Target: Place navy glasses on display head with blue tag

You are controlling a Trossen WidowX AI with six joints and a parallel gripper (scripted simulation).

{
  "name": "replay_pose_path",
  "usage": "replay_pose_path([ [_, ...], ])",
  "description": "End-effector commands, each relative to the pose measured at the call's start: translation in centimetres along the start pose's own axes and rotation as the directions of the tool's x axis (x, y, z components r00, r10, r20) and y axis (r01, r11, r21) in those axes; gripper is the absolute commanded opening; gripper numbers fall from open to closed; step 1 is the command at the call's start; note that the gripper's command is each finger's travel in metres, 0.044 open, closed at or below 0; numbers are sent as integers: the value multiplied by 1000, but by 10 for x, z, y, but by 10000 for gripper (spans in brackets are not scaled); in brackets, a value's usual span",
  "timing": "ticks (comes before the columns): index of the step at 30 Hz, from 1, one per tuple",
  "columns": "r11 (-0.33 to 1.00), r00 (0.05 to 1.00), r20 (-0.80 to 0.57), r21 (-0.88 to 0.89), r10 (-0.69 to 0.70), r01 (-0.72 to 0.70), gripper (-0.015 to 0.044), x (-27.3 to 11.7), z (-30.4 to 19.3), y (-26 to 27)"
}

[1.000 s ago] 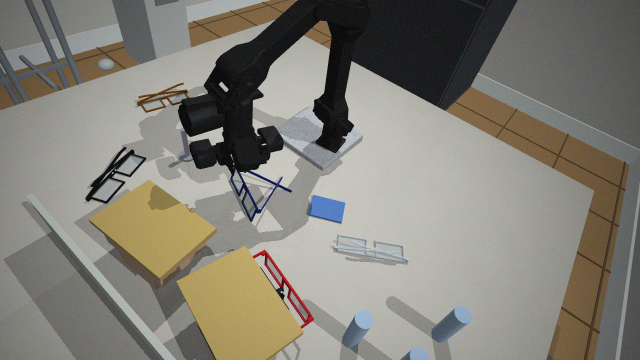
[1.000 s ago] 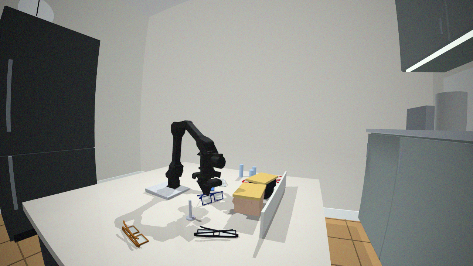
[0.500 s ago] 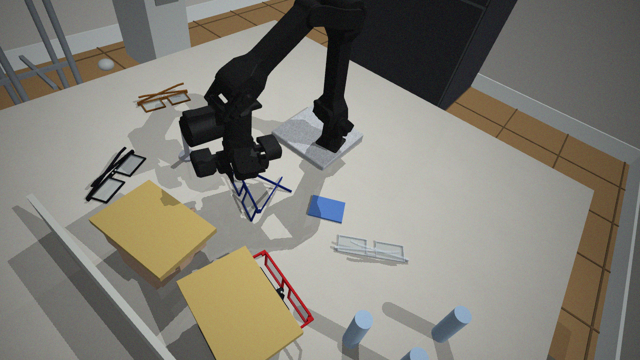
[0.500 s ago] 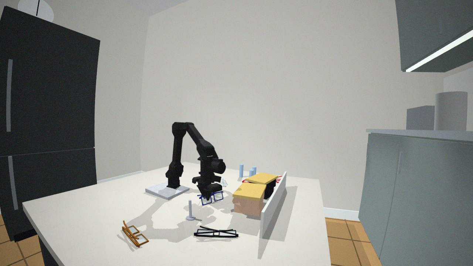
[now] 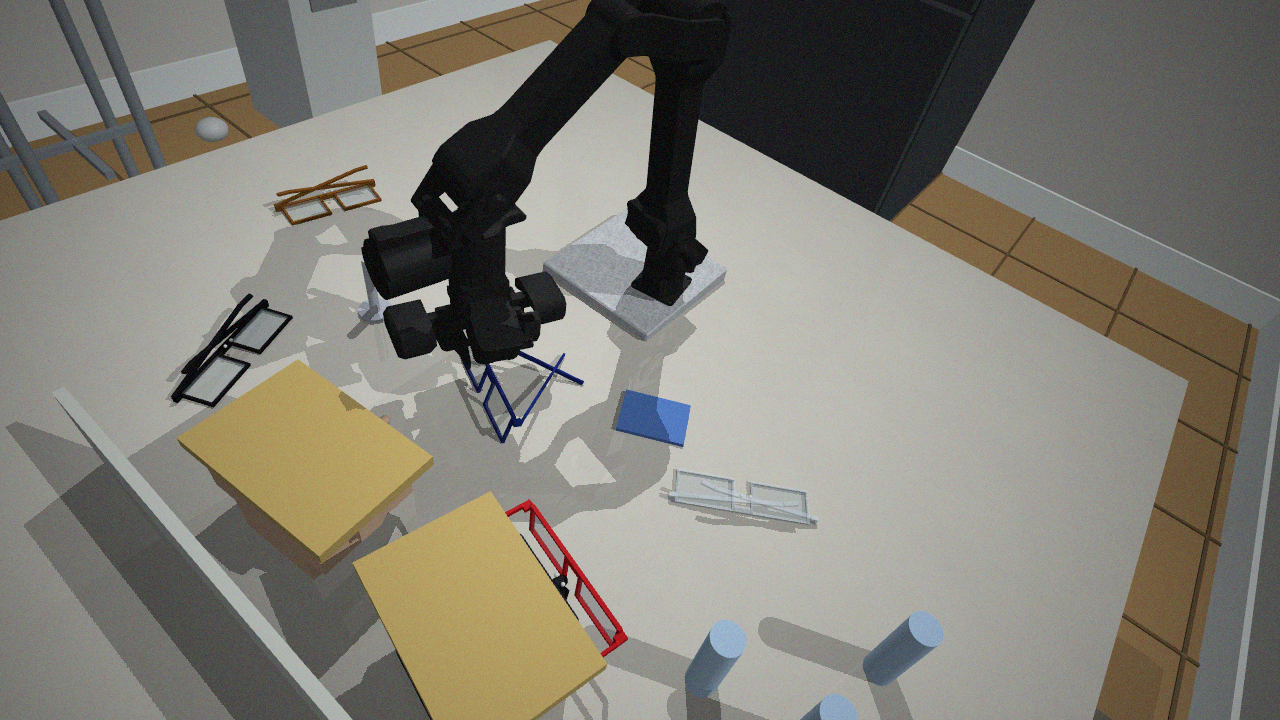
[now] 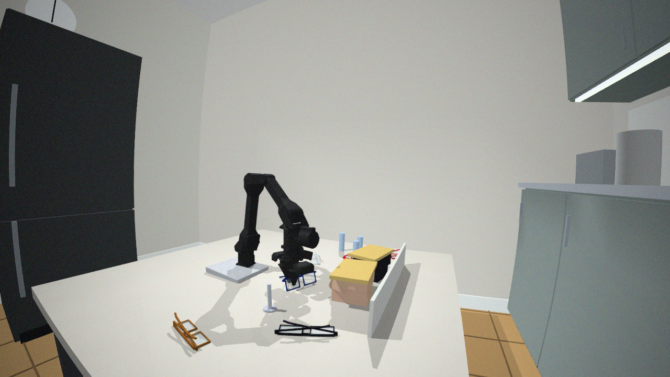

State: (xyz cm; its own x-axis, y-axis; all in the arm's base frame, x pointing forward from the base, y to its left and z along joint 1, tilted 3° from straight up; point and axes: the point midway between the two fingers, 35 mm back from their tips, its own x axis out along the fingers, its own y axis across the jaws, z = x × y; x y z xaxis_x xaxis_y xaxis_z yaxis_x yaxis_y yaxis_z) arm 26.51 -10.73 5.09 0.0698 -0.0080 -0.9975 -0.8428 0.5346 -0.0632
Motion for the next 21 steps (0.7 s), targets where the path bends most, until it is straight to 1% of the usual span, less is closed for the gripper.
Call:
replay_pose_path([
  [1,1000,1000,2,-1,2,-2,120,1,0,3],
  [19,1000,1000,0,0,0,0,0,0,0,0],
  [21,1000,1000,0,0,0,0,0,0,0,0],
])
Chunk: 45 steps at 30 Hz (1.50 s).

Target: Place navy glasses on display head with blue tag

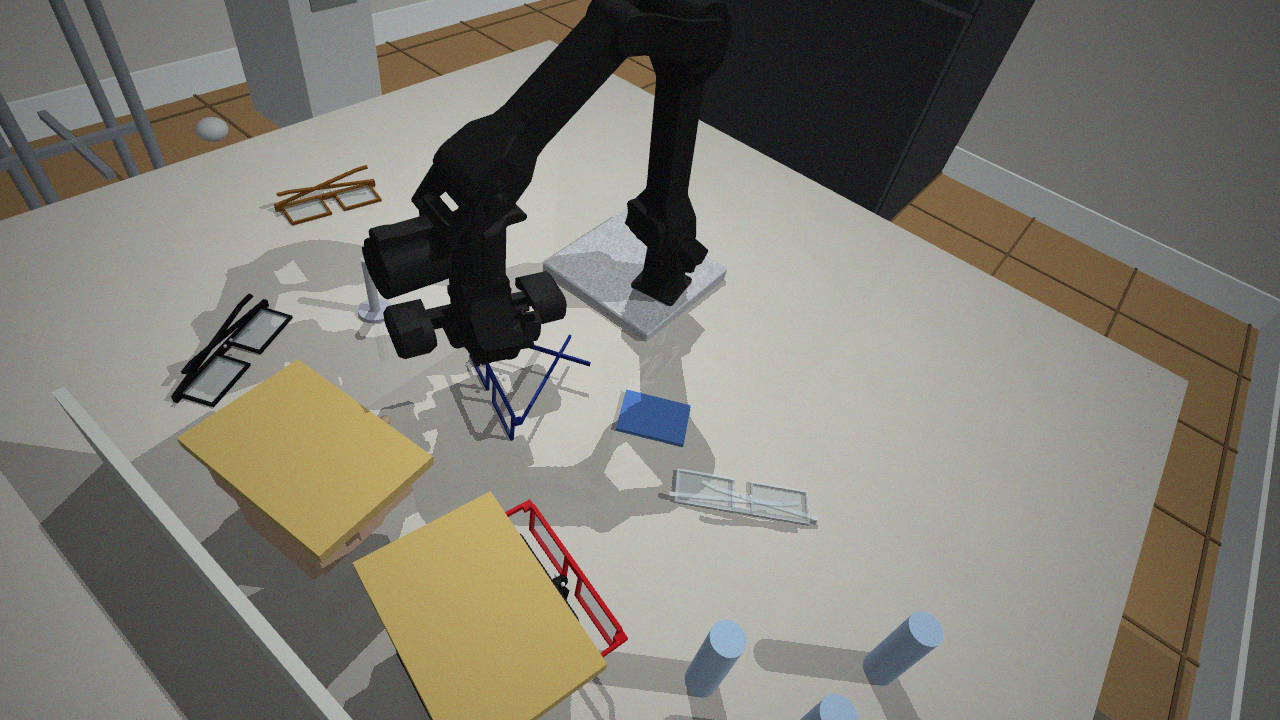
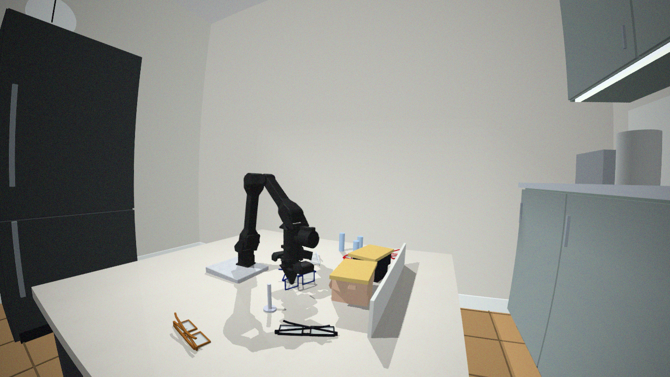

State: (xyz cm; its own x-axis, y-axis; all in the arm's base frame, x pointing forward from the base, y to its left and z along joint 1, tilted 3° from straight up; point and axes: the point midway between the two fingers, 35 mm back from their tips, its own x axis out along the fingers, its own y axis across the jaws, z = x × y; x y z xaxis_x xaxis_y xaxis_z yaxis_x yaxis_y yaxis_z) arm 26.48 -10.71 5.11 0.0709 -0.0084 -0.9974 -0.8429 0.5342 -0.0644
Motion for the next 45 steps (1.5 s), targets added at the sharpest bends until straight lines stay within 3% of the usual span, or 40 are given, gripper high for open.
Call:
replay_pose_path([
  [1,1000,1000,0,0,1,-1,0,0,0,0],
  [7,1000,1000,0,0,1,-1,0,-8,0,-2],
  [25,1000,1000,2,-1,2,-2,0,-96,1,-8],
  [31,1000,1000,2,13,2,-2,0,-103,0,-10],
  [38,969,1000,-1,246,2,-1,0,-104,-24,-20],
  [45,846,1000,-5,533,1,1,0,-104,-59,-29],
])
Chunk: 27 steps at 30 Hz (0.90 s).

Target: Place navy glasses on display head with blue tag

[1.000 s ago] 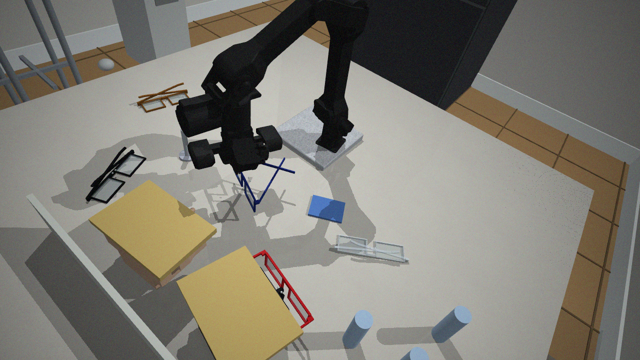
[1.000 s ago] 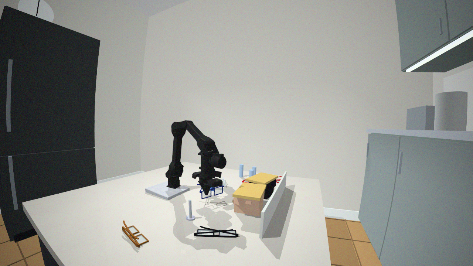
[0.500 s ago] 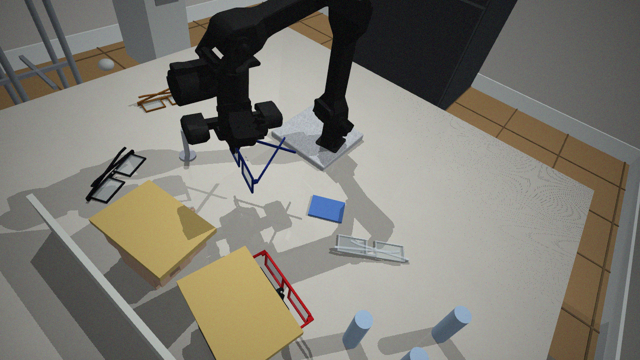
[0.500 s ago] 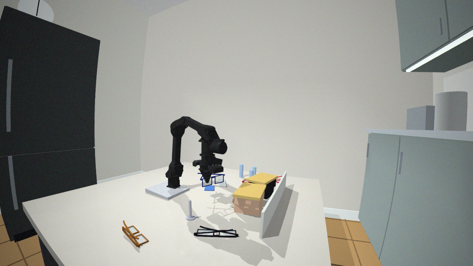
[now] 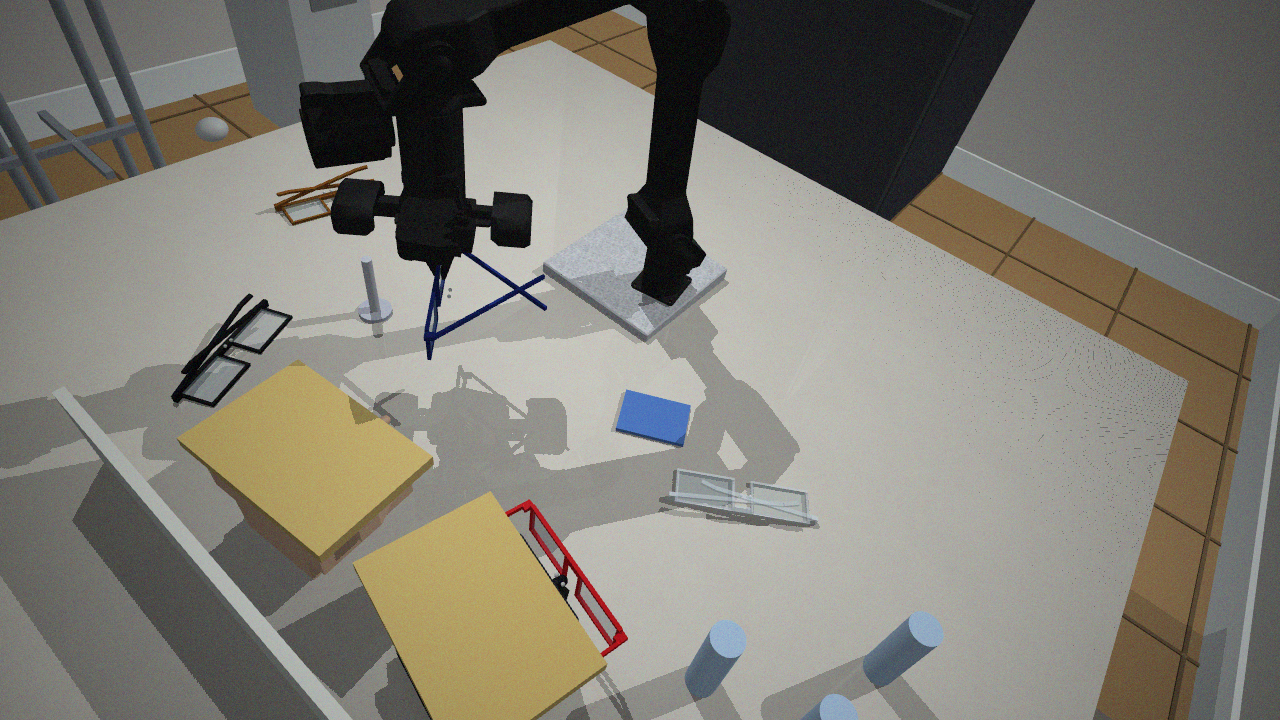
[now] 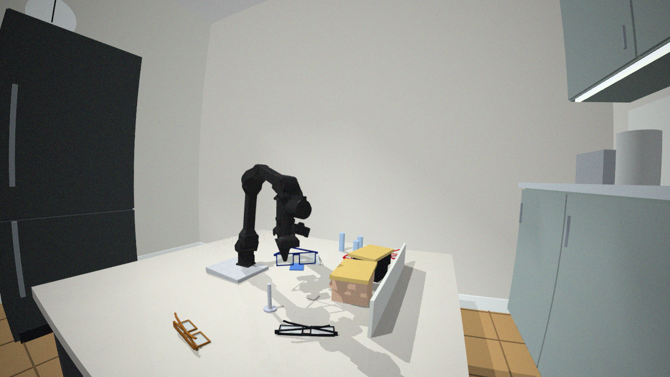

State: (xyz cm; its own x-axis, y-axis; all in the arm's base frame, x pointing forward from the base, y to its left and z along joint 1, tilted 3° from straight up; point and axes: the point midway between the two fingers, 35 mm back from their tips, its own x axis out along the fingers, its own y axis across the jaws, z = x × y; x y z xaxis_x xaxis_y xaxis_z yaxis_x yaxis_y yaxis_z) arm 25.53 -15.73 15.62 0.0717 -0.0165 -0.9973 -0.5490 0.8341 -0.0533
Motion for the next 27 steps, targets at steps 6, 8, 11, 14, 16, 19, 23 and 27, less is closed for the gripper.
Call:
replay_pose_path([
  [6,918,1000,-4,396,5,-3,0,1,-39,-27],
  [8,879,1000,-5,477,5,-2,0,1,-48,-32],
  [11,807,1000,-6,590,4,0,0,1,-63,-39],
  [14,721,1000,-7,693,3,3,0,1,-78,-46],
  [16,656,1000,-8,755,3,4,0,1,-89,-50],
  [19,548,1000,-9,836,2,6,0,1,-105,-55],
  [23,419,1000,-10,908,1,9,0,1,-123,-60],
  [27,412,1000,-10,911,1,9,0,1,-124,-60],
])
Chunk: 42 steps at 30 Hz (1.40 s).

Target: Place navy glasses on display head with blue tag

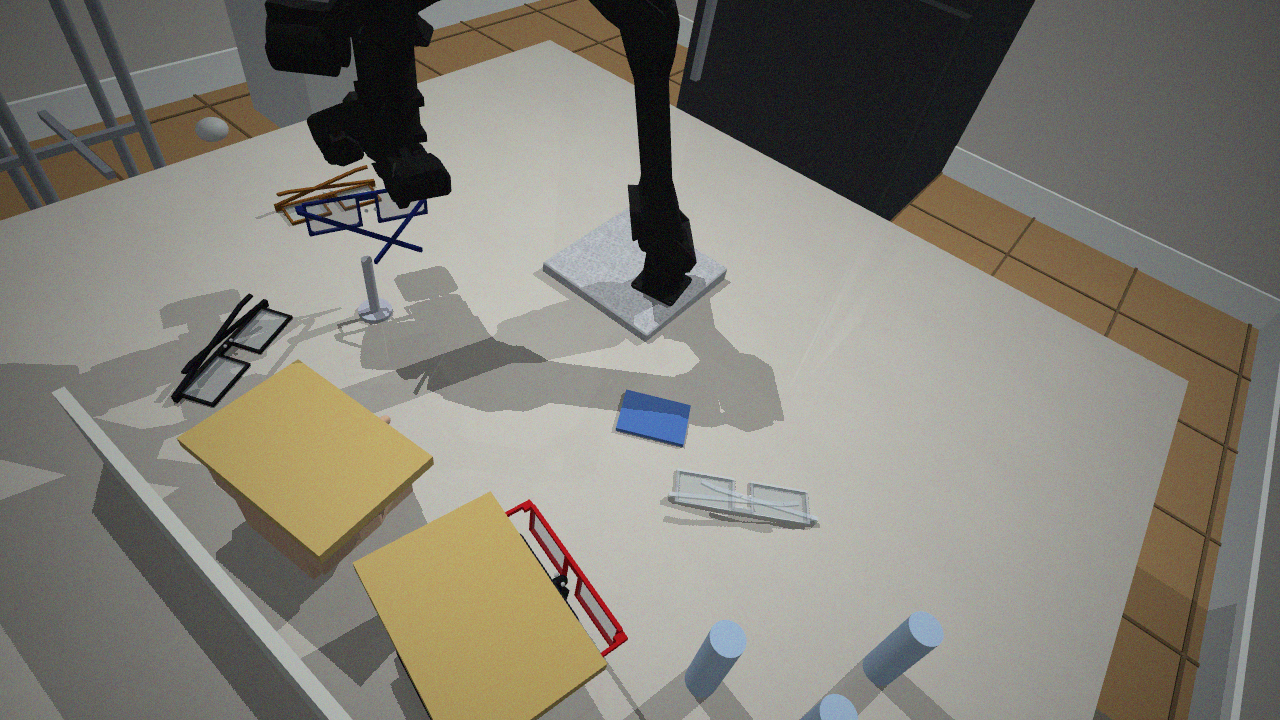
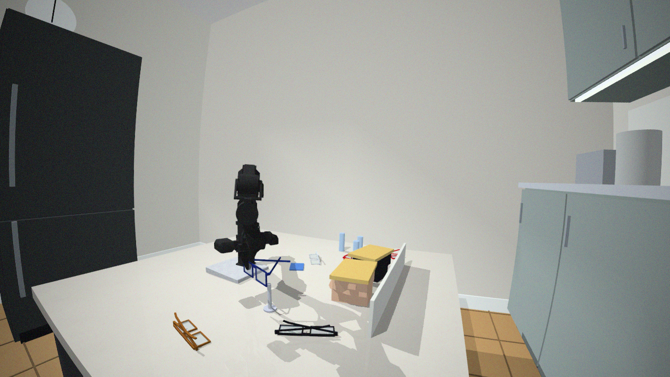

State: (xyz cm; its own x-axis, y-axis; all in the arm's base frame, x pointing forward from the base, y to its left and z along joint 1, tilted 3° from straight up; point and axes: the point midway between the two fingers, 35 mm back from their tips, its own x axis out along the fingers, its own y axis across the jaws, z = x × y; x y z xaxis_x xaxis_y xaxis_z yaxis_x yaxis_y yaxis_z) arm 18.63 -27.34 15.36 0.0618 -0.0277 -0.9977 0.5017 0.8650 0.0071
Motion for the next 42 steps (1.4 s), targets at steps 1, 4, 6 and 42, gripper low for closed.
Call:
replay_pose_path([
  [1,999,1000,-3,37,6,-6,0,2,0,-3],
  [4,999,1000,-3,37,6,-6,0,8,1,-3],
  [6,999,1000,-3,37,6,-6,0,15,1,-3],
  [42,999,1000,-4,37,5,-5,0,61,-11,-12],
])
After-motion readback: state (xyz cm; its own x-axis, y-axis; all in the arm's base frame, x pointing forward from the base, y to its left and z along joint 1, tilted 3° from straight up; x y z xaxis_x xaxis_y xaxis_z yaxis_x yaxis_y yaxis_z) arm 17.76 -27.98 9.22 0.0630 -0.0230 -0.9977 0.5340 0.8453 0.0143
